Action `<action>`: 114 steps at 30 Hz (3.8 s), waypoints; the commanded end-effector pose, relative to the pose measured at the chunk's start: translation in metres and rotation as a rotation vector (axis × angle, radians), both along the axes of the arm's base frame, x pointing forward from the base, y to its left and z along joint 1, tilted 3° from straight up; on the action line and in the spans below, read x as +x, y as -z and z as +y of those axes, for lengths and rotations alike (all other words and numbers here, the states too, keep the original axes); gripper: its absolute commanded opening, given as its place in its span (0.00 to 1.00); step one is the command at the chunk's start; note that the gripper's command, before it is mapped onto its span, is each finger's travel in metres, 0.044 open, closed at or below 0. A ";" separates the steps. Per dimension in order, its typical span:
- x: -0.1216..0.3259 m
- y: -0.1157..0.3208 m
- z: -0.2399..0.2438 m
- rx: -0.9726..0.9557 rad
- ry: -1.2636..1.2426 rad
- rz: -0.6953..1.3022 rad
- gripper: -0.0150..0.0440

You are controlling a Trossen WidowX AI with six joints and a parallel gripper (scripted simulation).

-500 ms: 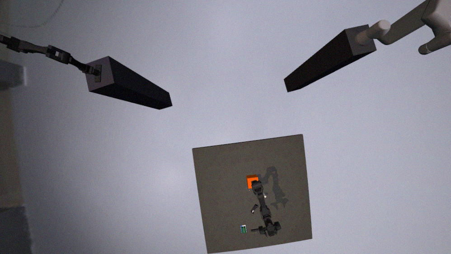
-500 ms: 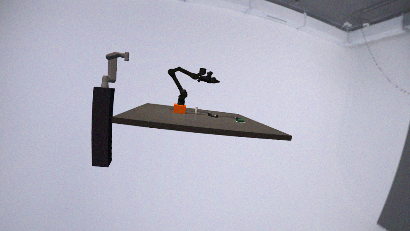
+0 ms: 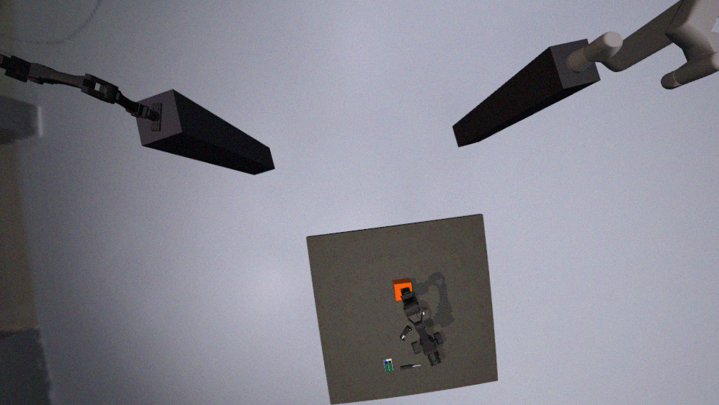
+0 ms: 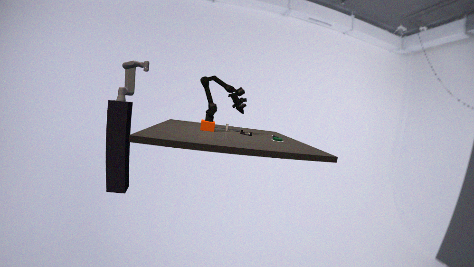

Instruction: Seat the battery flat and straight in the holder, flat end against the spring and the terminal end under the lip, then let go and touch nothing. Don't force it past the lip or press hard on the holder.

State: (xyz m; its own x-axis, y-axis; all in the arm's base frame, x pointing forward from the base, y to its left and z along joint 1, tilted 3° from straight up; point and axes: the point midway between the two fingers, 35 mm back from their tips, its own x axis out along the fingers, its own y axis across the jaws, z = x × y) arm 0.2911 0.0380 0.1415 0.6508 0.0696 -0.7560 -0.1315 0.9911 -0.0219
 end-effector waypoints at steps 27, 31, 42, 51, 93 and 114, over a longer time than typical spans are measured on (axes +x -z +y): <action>-0.087 0.135 0.000 -0.150 -0.088 0.657 0.25; -0.087 0.135 0.004 -0.150 -0.088 0.657 0.25; -0.090 0.136 0.022 -0.148 -0.089 0.657 0.25; -0.094 0.136 0.036 -0.146 -0.089 0.658 0.25; -0.108 0.061 0.068 -0.146 -0.095 0.663 0.25; -0.111 0.128 0.087 -0.716 -1.605 0.449 0.66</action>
State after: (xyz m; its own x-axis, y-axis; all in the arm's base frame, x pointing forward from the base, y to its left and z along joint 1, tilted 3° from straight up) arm 0.1872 0.1256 0.0353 0.0648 -0.0107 -0.9978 -0.9914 0.1135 -0.0656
